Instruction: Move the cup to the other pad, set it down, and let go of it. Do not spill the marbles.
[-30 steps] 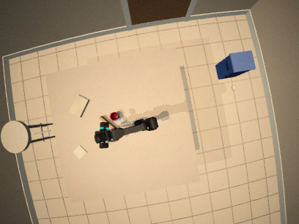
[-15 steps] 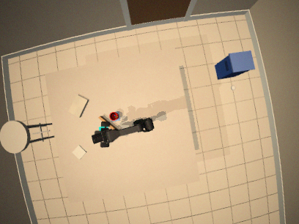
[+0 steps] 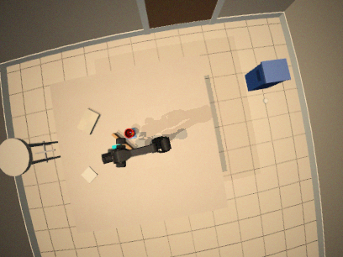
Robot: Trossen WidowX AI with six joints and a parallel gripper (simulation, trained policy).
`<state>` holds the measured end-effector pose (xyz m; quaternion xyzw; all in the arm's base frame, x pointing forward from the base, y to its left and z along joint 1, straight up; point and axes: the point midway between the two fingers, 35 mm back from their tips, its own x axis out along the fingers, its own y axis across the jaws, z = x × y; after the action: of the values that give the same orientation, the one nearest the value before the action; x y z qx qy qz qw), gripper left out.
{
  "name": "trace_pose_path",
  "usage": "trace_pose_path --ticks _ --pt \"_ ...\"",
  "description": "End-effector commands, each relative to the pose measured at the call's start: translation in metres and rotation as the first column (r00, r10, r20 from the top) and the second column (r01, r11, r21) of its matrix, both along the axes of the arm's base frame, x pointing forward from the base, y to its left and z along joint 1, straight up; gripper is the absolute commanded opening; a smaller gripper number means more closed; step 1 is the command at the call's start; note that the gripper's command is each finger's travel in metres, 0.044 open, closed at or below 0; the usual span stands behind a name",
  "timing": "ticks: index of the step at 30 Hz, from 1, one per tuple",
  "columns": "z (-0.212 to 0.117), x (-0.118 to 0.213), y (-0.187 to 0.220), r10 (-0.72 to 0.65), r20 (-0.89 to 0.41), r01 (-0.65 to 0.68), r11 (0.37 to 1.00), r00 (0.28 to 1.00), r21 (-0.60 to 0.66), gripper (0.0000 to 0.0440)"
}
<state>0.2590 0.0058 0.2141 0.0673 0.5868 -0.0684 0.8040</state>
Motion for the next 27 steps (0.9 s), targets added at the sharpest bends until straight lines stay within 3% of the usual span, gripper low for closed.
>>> trace_pose_path --ticks 1,15,27 --pt "-0.002 -0.005 -0.004 0.008 -0.057 -0.009 1.0 0.998 -0.014 0.0102" --pt "-0.013 -0.021 -0.018 0.002 -0.239 -0.01 0.999 0.971 -0.035 0.0094" --pt "-0.027 -0.026 -0.032 -0.036 -0.312 0.023 0.999 0.949 -0.046 0.0105"
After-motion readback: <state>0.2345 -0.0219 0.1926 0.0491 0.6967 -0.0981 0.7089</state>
